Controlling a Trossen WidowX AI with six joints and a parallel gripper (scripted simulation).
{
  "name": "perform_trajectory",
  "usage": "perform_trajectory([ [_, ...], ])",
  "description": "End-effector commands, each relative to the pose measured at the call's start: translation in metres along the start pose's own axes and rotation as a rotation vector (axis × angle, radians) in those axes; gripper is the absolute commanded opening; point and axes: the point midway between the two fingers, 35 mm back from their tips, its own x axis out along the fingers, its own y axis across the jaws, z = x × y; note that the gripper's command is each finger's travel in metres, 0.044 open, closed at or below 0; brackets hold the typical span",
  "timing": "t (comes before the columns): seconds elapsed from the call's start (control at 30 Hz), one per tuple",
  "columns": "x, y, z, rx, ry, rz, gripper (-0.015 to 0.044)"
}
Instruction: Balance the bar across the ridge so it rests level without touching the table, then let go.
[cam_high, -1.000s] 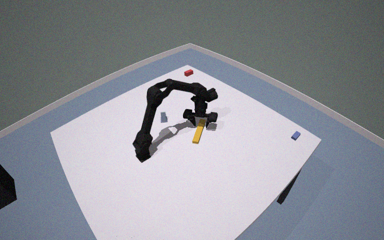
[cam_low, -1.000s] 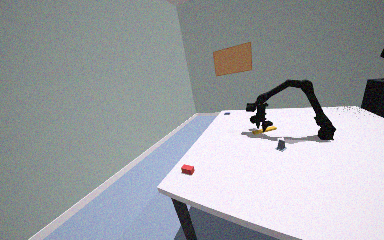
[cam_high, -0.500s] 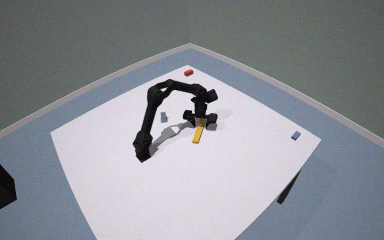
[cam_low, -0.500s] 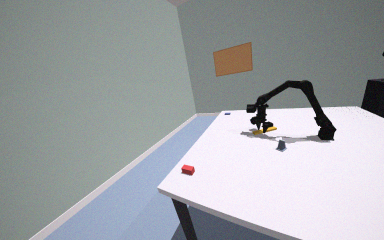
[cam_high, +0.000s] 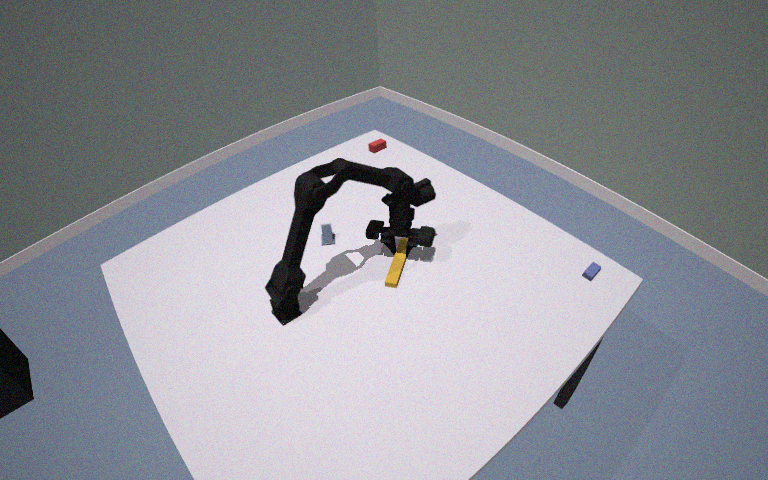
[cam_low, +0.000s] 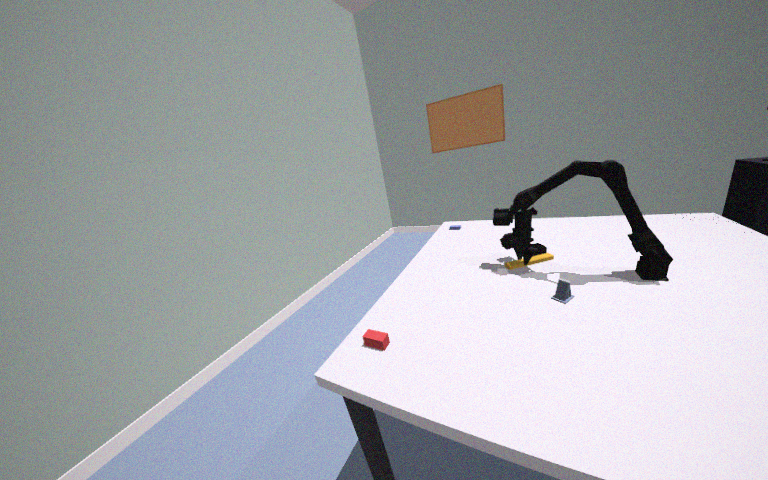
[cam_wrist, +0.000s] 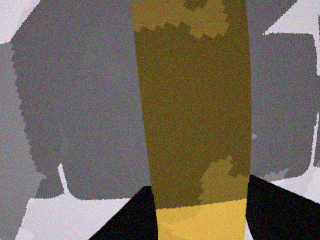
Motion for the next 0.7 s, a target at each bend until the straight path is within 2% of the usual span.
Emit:
perform_trajectory([
  [0.0, 0.0, 0.0, 0.0, 0.0, 0.0, 0.0, 0.0111],
  [0.03, 0.0, 0.0, 0.0, 0.0, 0.0, 0.0, 0.0104],
  [0.17, -0.006, -0.001, 0.001, 0.0, 0.0, 0.0, 0.0],
  [0.67, -0.044, -0.004, 0.004, -0.002, -0.001, 0.001, 0.0],
])
